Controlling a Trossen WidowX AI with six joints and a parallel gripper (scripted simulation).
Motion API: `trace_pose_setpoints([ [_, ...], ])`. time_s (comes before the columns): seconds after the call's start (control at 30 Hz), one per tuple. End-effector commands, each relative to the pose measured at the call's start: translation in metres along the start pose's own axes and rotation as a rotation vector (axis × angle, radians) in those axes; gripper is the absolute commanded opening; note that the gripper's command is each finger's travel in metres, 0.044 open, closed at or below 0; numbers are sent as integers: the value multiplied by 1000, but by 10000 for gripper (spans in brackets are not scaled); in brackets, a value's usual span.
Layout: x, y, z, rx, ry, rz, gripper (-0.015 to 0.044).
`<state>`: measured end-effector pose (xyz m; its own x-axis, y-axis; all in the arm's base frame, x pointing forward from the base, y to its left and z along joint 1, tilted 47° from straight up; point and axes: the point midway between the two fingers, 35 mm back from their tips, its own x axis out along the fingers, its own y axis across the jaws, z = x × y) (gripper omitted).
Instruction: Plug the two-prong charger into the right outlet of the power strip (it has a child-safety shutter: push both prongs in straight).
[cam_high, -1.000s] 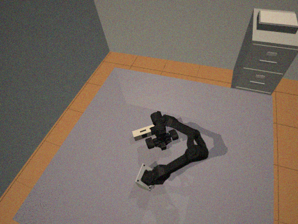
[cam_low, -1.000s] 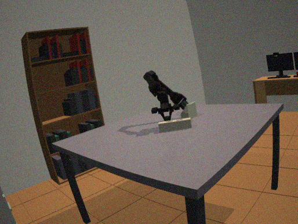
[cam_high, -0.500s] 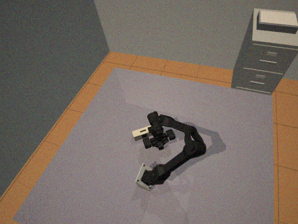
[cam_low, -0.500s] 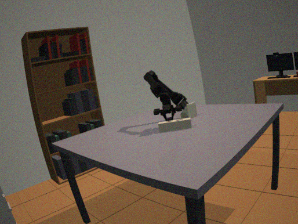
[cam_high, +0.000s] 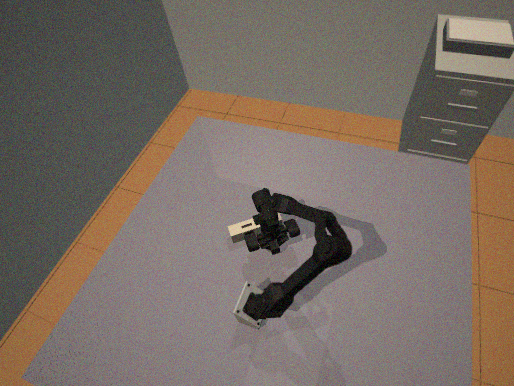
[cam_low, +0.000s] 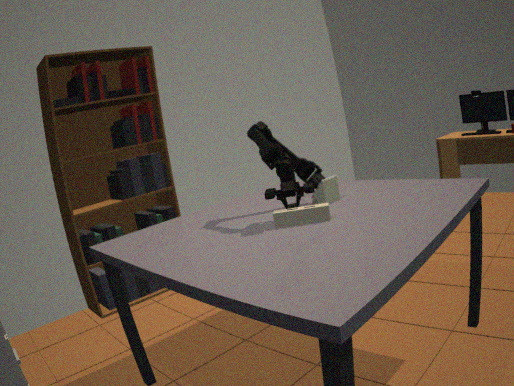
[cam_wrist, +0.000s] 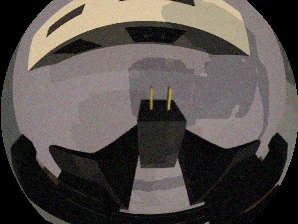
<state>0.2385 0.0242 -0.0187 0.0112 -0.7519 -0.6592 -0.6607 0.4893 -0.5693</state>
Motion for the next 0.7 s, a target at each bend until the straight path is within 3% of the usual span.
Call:
trace_pose_setpoints([
  [0.0, 0, 1, 7, 8, -3, 4, 0],
  [0.67, 1, 5, 28, 11, -4, 4, 0],
])
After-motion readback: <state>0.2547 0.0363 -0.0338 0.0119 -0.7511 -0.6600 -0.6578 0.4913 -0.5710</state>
